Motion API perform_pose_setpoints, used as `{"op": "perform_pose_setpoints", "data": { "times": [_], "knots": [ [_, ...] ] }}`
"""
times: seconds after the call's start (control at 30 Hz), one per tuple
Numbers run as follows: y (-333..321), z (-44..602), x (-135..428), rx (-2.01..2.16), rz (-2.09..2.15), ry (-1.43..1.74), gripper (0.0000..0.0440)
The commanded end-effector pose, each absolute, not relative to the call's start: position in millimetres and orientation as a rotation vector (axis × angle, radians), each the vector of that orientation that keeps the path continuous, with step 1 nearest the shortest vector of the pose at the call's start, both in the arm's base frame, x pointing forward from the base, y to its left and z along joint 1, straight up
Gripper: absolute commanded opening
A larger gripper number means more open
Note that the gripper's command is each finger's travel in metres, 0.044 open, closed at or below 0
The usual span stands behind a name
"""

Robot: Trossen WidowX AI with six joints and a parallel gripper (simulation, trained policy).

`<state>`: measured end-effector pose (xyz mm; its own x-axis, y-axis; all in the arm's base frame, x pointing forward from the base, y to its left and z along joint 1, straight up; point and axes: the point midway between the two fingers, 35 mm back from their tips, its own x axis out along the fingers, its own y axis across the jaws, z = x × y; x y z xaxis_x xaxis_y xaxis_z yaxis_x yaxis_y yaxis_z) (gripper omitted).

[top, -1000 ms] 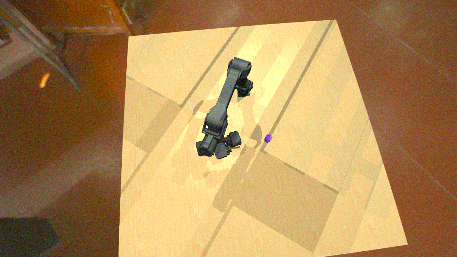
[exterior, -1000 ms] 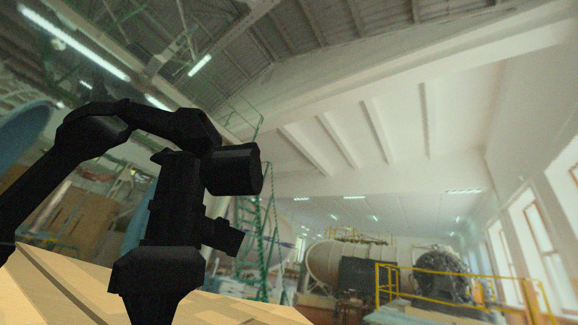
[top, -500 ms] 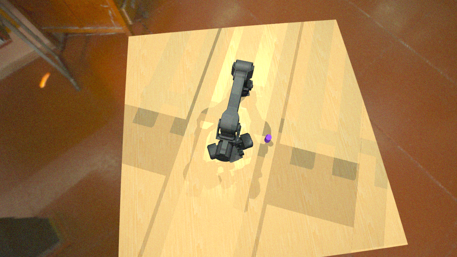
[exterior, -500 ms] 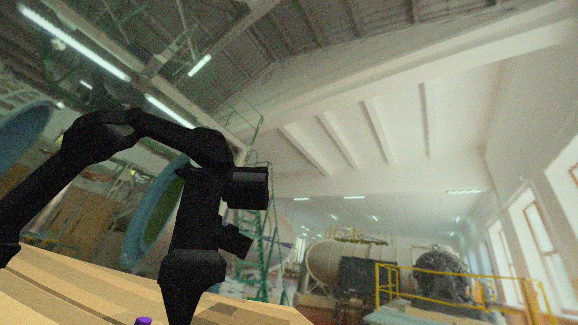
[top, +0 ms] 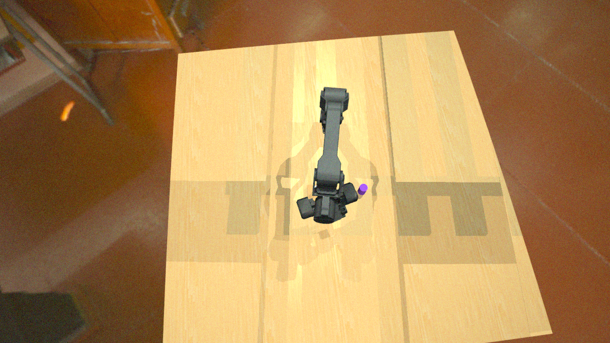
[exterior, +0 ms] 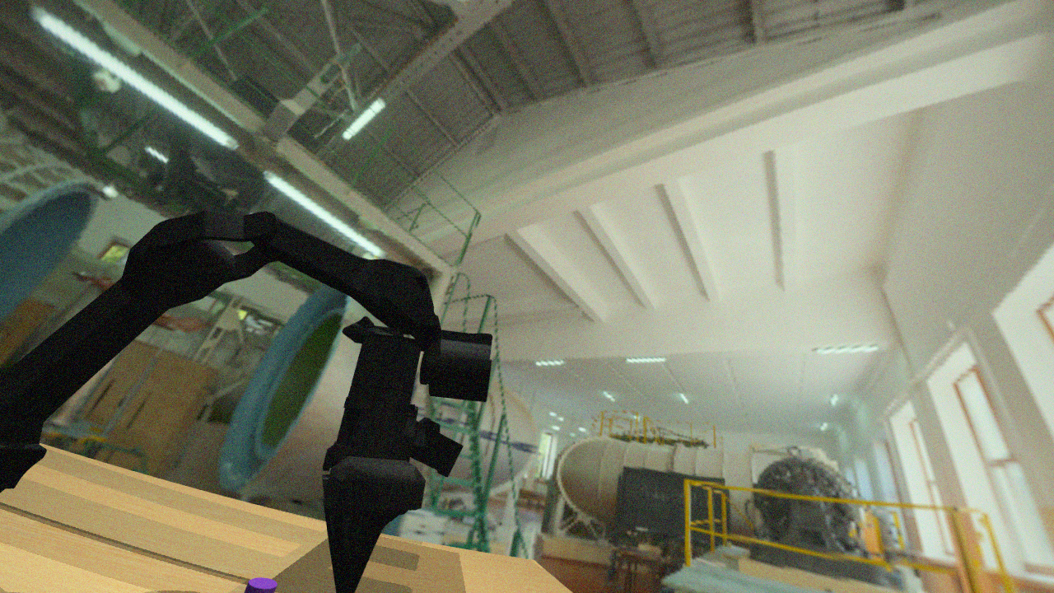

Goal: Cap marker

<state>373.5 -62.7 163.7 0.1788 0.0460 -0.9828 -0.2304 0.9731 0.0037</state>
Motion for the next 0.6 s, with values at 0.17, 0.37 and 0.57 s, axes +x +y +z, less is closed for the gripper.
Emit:
{"op": "perform_pose_setpoints", "data": {
  "times": [0.17,0.37,0.57],
  "knots": [
    [-36,162,374,-0.169,0.207,1.412,0.0320],
    [-19,160,372,-0.175,0.220,1.436,0.0320],
    [-3,157,369,-0.183,0.233,1.461,0.0320]
  ]
}}
